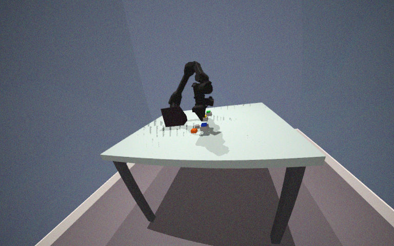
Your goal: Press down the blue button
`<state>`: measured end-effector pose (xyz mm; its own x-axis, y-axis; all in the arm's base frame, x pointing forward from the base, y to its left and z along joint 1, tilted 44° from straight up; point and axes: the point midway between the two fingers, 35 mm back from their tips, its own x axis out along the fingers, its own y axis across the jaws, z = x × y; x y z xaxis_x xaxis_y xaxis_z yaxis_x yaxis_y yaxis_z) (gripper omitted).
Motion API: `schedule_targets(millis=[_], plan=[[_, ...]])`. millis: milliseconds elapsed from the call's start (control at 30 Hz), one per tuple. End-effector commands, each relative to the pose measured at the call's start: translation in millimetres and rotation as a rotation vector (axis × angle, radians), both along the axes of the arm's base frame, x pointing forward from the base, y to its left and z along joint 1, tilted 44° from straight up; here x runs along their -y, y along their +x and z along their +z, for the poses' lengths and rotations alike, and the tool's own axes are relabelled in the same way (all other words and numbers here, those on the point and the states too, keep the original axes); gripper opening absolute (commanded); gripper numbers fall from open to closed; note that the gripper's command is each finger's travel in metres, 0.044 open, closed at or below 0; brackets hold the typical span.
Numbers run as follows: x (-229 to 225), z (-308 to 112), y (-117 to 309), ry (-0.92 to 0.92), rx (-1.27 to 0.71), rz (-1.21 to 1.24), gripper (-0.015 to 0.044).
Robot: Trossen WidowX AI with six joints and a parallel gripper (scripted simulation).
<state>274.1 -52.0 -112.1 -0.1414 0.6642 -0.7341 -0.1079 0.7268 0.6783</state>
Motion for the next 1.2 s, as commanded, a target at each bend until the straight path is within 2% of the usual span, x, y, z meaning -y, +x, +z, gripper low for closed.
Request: schedule_targets(millis=[0,167,1167], plan=[[-2,-5,-2,0.004,0.000,-0.014,0.0138],[-2,-5,-2,0.004,0.000,-0.014,0.0020],[-26,-30,-6,0.006,0.000,-0.014,0.0020]])
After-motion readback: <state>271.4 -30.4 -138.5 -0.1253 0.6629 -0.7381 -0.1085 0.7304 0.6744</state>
